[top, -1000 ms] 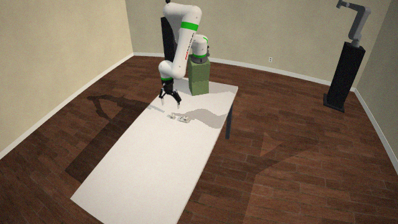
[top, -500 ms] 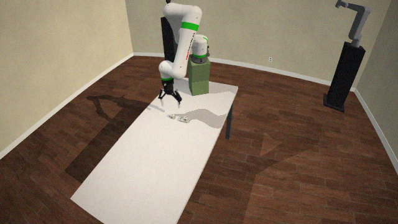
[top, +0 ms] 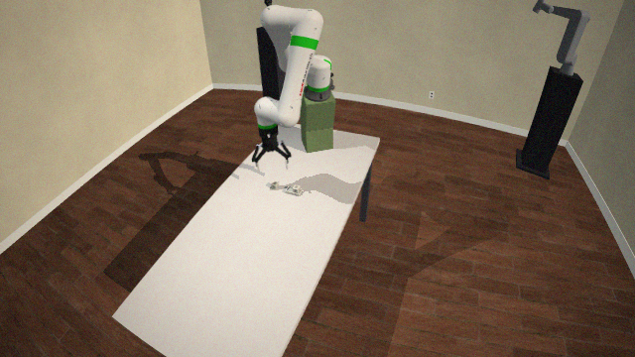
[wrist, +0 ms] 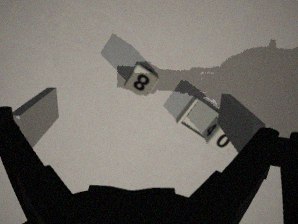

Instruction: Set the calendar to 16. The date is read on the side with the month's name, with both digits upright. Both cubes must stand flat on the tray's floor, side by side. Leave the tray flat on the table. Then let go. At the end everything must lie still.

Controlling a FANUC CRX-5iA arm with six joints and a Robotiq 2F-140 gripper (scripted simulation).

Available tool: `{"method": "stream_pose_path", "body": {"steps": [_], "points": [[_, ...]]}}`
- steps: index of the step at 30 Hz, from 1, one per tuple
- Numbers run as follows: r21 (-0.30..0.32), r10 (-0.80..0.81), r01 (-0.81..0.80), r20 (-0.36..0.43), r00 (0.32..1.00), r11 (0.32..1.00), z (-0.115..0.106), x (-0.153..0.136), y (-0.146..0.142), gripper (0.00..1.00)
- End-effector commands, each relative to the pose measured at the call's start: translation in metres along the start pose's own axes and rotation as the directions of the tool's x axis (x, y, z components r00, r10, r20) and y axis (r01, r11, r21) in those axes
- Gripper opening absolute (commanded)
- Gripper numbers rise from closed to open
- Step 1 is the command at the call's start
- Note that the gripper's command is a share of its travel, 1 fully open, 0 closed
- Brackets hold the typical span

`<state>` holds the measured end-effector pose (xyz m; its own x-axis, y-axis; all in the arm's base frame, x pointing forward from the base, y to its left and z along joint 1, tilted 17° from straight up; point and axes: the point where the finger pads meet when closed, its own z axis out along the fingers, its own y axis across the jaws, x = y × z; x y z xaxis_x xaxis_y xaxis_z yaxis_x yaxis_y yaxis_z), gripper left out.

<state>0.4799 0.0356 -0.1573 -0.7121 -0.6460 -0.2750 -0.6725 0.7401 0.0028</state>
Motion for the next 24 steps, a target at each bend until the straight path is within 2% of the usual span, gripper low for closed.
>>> {"method": "stream_pose_path", "body": {"steps": [1,2,3,8,15,16,20,21,24], "points": [[-0.015,-0.124,0.124,0.022,0.992,0.992,0.0005,0.0,-0.0001,1.0],[-0.015,-0.124,0.124,0.022,0.992,0.992,0.0005,0.0,-0.0001,1.0],[-0.013,-0.224,0.225,0.024,0.974,0.974,0.001,-0.0001,-0.0001,1.0],[-0.01,-0.329,0.329,0.025,0.944,0.944,0.0015,-0.0002,0.0,1.0],[-0.005,-0.511,0.512,0.026,0.859,0.859,0.0025,-0.0003,0.0002,1.0],[-0.004,-0.556,0.556,0.027,0.831,0.831,0.0028,-0.0003,0.0002,1.0],[-0.002,-0.589,0.589,0.027,0.808,0.808,0.003,-0.0004,0.0002,1.0],[0.0,-0.655,0.656,0.027,0.755,0.755,0.0034,-0.0004,0.0003,1.0],[0.002,-0.71,0.711,0.027,0.703,0.704,0.0037,-0.0005,0.0003,1.0]]}}
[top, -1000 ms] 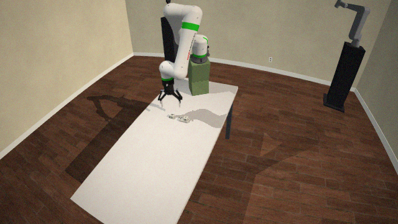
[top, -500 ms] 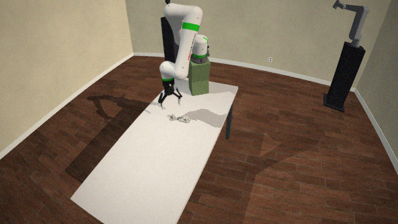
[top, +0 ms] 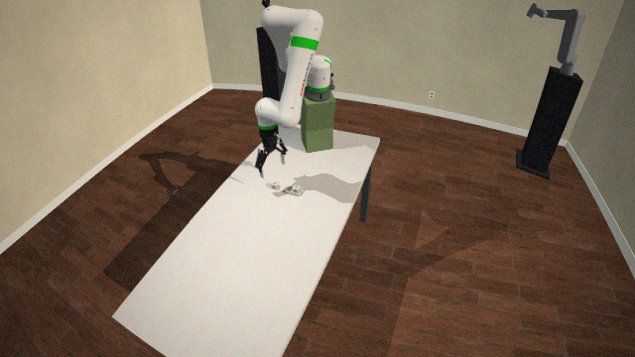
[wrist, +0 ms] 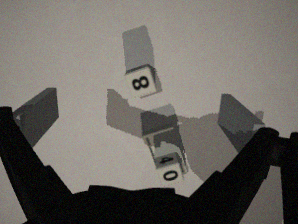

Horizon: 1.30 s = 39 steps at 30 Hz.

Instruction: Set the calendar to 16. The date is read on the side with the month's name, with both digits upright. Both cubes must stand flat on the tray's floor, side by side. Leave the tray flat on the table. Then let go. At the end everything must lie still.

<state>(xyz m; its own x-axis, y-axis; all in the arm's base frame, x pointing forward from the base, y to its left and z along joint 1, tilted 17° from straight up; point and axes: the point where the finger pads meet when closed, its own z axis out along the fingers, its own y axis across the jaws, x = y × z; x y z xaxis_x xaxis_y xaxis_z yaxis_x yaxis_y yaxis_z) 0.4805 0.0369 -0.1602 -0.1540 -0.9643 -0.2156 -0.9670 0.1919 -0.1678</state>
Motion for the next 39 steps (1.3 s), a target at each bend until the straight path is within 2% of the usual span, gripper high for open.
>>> {"method": "stream_pose_path", "body": {"steps": [1,8,13,14,39], "points": [[0.001,-0.17,0.17,0.031,0.985,0.985,0.0008,0.0001,-0.0001,1.0],[0.007,-0.338,0.338,0.03,0.941,0.941,0.0016,-0.0001,0.0,1.0],[0.007,-0.354,0.354,0.03,0.935,0.935,0.0017,-0.0001,0.0,1.0],[0.007,-0.354,0.354,0.03,0.935,0.935,0.0017,-0.0001,0.0,0.29],[0.007,-0.354,0.354,0.03,0.935,0.935,0.0017,-0.0001,0.0,0.29]]}}
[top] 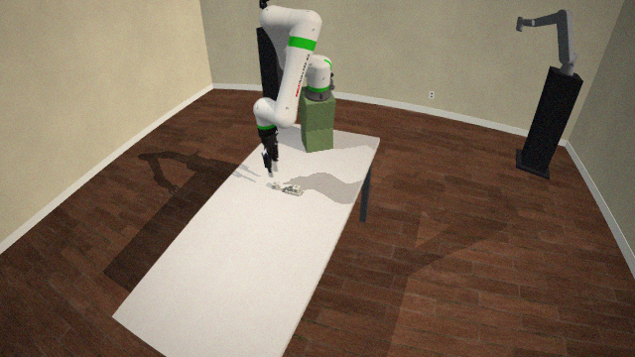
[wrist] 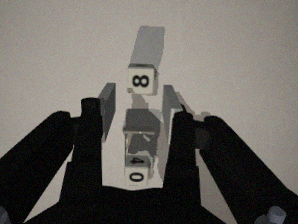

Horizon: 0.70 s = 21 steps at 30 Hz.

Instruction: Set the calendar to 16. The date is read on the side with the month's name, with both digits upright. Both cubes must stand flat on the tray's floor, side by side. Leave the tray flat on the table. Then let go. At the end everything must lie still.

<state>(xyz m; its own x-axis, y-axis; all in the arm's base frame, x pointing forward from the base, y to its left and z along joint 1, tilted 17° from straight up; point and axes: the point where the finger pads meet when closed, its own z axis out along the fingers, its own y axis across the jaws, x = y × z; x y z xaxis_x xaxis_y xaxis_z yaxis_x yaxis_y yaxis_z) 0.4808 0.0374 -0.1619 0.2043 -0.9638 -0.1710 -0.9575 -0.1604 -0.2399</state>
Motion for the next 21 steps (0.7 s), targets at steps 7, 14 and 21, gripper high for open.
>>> {"method": "stream_pose_path", "body": {"steps": [7,14,21], "points": [[0.0,0.0,0.0,0.0,1.0,1.0,-0.0001,0.0001,-0.0001,0.29],[0.0,0.0,0.0,0.0,1.0,1.0,0.0003,0.0001,-0.0001,0.29],[0.0,0.0,0.0,0.001,1.0,1.0,0.0036,0.0002,-0.0001,0.29]]}}
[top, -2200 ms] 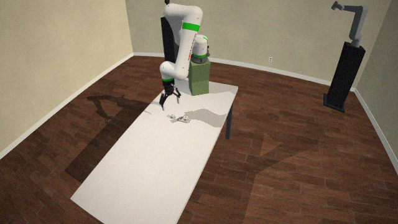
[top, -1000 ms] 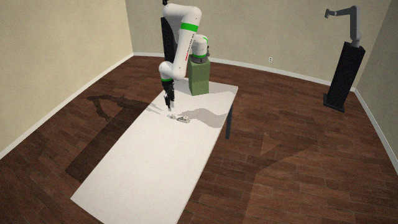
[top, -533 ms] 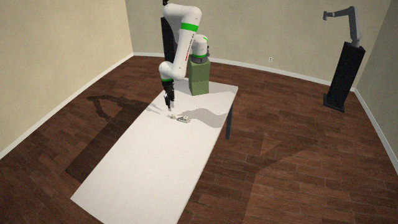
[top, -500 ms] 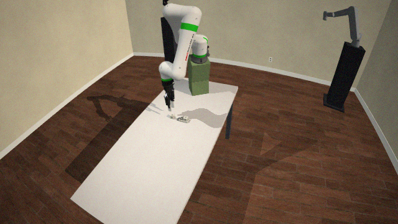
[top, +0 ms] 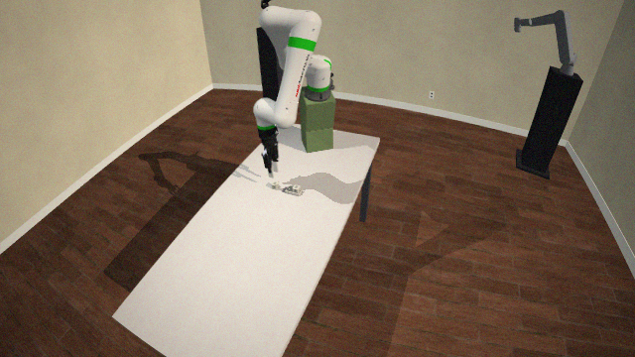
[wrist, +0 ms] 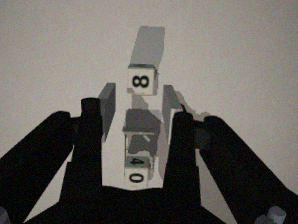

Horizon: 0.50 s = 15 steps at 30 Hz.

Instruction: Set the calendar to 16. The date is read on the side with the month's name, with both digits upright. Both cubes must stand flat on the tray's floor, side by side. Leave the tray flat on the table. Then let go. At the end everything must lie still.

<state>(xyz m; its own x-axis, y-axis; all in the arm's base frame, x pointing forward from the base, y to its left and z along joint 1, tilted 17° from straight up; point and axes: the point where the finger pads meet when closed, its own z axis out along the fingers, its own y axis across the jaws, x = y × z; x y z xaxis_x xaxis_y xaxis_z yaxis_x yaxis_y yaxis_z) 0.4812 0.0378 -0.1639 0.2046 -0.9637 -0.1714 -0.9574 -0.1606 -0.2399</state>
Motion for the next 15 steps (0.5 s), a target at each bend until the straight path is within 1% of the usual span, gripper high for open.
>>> {"method": "stream_pose_path", "body": {"steps": [1,6,15], "points": [[0.0,0.0,0.0,0.0,1.0,1.0,0.002,0.0,0.0,0.29],[0.0,0.0,0.0,0.0,1.0,1.0,0.005,0.0,0.0,0.29],[0.0,0.0,0.0,0.0,1.0,1.0,0.018,0.001,0.0,0.29]]}}
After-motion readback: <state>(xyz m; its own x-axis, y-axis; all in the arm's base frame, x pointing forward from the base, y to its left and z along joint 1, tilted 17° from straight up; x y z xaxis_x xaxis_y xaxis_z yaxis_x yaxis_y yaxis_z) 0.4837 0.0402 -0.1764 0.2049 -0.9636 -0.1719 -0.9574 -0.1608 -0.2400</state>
